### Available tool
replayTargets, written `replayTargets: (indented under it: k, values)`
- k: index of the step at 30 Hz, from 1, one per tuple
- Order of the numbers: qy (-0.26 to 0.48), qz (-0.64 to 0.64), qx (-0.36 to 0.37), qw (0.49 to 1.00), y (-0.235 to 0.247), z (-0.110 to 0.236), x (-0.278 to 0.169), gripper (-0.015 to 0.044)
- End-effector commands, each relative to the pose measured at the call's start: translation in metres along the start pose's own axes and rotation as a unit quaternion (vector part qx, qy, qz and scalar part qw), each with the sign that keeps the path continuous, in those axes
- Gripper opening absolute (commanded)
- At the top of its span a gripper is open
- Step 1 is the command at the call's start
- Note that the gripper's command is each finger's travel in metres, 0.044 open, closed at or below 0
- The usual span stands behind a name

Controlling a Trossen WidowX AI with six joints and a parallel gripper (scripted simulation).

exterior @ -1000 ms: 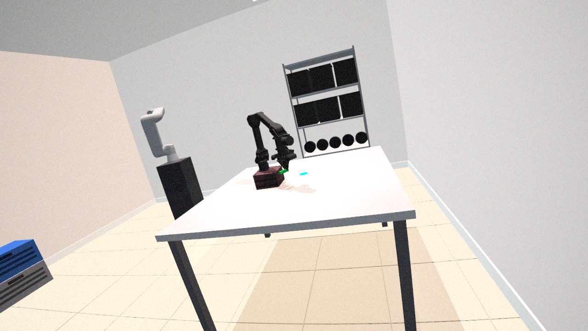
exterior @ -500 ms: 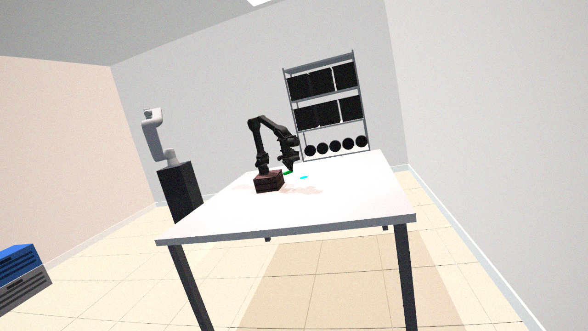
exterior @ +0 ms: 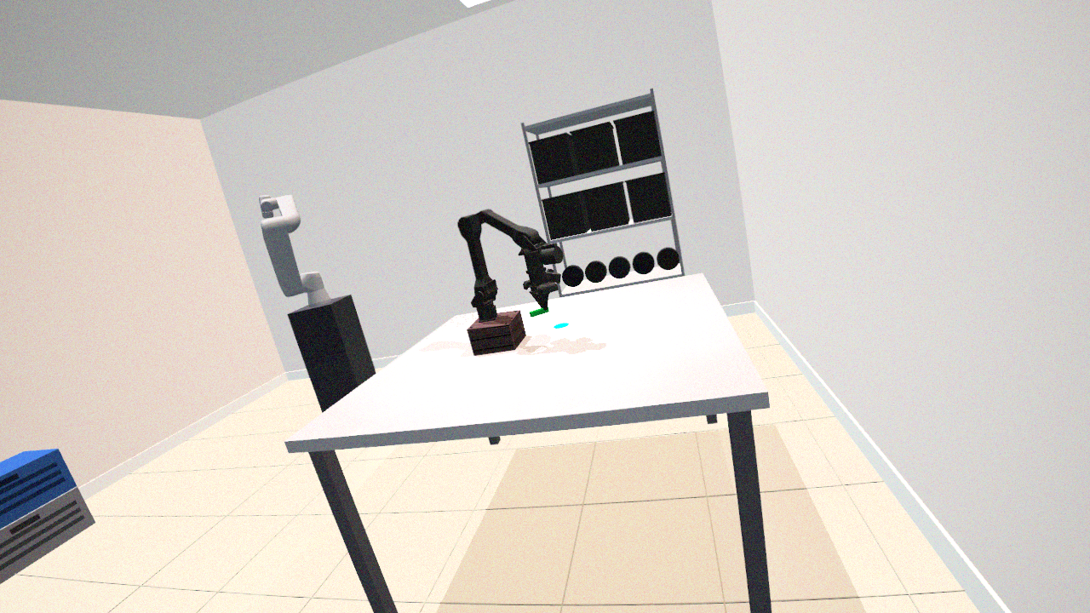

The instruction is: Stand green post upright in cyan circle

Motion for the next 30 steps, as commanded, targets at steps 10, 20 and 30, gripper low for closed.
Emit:
replayTargets:
  k: [10, 20, 30]
  values:
    - [0.001, -0.083, -0.001, 0.997, 0.023, 0.003, 0.029, 0.0023]
    - [0.0, -0.145, 0.001, 0.989, 0.043, 0.004, 0.049, 0.0023]
    - [0.0, -0.206, 0.002, 0.979, 0.066, 0.006, 0.066, 0.0023]
Point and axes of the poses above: the point midway between the two fingers, 35 mm back from their tips, its own z axis back along the fingers, its own y axis across the jaws, x = y × z, the point moved 5 cm from there along z, back along the fingers, and after that the axes turned 1 degree about -z, right-handed, at the moved point
